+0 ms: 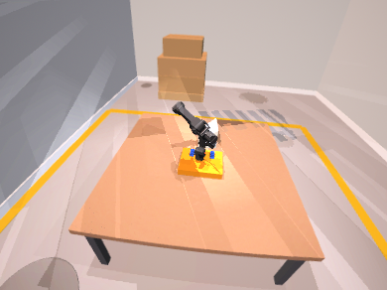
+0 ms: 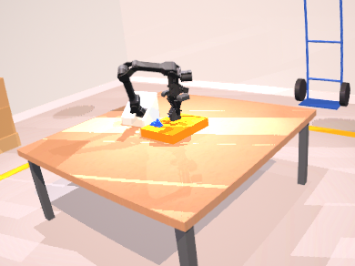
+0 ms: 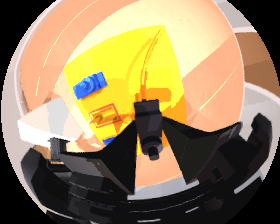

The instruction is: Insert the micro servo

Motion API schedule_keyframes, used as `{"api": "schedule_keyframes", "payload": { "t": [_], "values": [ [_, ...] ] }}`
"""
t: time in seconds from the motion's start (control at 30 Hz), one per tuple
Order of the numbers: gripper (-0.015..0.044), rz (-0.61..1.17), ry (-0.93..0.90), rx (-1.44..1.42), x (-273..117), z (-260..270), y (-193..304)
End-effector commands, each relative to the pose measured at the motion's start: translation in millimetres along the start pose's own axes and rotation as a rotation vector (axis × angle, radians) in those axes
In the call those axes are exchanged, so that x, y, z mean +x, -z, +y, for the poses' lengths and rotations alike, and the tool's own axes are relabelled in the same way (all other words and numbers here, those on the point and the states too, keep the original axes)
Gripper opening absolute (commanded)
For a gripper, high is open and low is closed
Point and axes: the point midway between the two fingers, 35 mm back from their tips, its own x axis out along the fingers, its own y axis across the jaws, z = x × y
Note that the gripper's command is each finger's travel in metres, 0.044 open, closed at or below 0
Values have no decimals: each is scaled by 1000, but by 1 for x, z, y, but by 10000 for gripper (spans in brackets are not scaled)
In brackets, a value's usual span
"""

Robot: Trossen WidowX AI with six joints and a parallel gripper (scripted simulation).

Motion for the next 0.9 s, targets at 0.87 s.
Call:
{"api": "schedule_keyframes", "payload": {
  "t": [0.87],
  "values": [
    [0,4,2,-1059,-1,0,0]
  ]
}}
